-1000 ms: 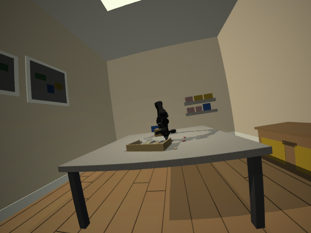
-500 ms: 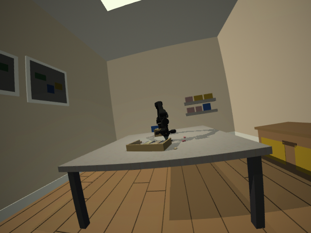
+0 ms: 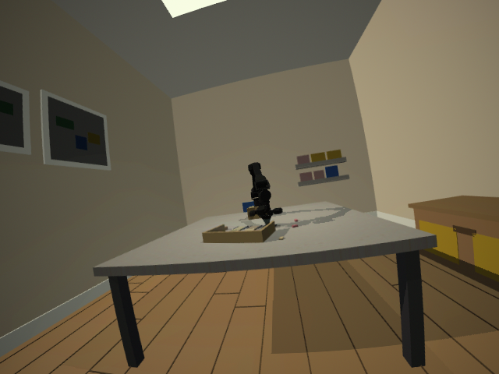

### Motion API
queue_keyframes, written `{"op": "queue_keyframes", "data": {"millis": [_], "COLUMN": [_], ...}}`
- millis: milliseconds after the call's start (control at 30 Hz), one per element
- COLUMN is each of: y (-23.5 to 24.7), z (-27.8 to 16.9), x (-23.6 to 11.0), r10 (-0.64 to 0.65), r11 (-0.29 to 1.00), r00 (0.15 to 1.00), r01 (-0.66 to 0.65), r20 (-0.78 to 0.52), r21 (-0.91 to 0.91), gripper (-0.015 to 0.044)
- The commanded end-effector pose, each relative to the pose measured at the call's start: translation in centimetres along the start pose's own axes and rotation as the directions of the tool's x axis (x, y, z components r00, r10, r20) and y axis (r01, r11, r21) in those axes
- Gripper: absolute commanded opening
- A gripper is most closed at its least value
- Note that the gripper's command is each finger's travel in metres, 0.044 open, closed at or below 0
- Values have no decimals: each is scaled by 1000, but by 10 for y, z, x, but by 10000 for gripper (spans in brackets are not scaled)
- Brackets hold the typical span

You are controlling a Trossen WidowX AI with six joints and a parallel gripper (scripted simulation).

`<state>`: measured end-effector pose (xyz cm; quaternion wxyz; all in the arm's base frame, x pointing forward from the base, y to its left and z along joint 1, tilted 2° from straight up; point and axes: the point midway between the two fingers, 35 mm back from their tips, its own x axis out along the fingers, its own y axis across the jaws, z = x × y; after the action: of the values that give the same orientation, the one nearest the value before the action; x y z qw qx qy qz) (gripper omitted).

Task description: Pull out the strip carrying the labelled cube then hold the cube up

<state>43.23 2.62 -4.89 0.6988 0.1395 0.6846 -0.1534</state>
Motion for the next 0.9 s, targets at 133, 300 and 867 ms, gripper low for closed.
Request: {"op": "queue_keyframes", "data": {"millis": [133,300,867], "y": [0,0,0], "z": [-1,-1,-1], "x": [2,3,5], "r10": [1,1,1], "r11": [1000,1000,1000], "r00": [1000,1000,1000], "r01": [-1,-1,-1], "r20": [-4,-4,-4], "r21": [5,5,5], "gripper": [0,0,0]}}
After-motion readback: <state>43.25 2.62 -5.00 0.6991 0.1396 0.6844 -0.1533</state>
